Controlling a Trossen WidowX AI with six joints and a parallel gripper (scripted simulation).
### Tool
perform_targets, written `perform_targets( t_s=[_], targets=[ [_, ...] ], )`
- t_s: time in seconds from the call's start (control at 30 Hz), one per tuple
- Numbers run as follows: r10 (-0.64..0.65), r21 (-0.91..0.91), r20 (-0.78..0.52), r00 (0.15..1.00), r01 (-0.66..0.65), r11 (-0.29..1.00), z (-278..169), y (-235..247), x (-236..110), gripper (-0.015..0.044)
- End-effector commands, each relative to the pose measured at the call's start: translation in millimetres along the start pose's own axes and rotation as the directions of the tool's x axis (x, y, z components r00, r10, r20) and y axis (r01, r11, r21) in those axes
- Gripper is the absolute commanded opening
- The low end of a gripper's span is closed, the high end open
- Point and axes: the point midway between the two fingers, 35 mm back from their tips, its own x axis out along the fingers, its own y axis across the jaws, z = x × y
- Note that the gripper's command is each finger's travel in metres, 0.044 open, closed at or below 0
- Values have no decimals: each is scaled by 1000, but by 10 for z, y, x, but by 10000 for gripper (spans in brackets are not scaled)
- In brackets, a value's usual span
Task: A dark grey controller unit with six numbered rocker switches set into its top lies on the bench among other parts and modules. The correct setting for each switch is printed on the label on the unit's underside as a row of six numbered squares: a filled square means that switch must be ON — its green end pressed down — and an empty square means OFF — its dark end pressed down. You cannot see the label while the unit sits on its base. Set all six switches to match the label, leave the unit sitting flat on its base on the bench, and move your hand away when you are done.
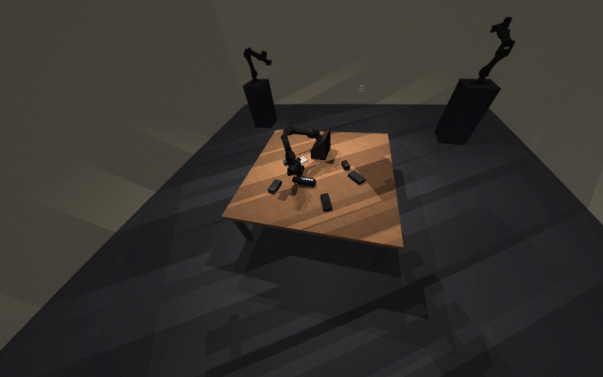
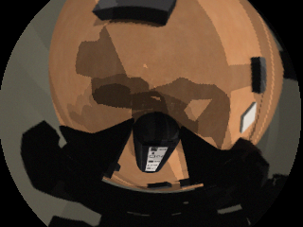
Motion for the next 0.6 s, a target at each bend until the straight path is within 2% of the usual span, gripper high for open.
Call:
perform_targets(
  t_s=[0.0, 0.57],
  targets=[
    [-2, -9, -10, 1000, 2, 1000, -35, -9, 40, 338],
    [-2, -7, -7, 1000, 2, 1000, -28, -9, 128, 338]
  ],
)
